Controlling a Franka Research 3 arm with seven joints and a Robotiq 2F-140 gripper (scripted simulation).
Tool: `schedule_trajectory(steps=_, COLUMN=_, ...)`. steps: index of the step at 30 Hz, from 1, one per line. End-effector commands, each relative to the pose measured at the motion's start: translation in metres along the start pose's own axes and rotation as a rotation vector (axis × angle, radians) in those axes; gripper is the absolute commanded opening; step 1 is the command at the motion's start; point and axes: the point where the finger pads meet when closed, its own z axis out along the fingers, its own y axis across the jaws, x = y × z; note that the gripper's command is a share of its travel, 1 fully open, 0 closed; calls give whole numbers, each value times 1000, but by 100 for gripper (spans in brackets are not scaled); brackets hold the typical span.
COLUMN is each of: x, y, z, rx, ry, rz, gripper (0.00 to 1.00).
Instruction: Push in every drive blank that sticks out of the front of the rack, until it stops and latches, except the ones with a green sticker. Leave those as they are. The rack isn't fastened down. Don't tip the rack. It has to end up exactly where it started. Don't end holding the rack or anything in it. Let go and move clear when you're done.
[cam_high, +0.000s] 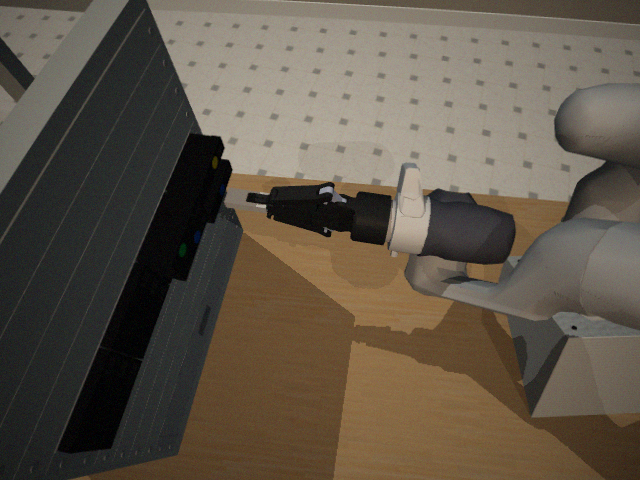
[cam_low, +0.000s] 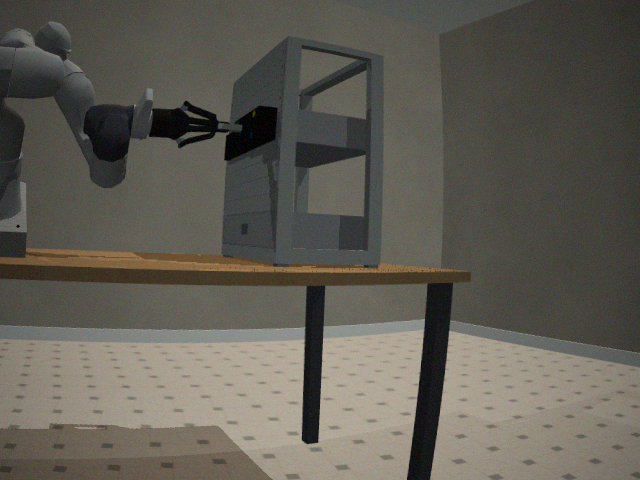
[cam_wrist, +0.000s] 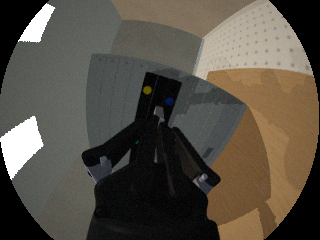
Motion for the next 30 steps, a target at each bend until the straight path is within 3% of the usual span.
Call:
schedule_trajectory(steps=1, x=0, y=-1, z=0, rx=1, ry=-2, rz=4, gripper=0)
schedule_trajectory(steps=21, x=-8, y=-1, z=-2, rx=1, ry=-2, rz=4, gripper=0)
schedule_trajectory(steps=30, x=-54, y=-5, z=-16, rx=1, ry=-2, rz=4, gripper=0)
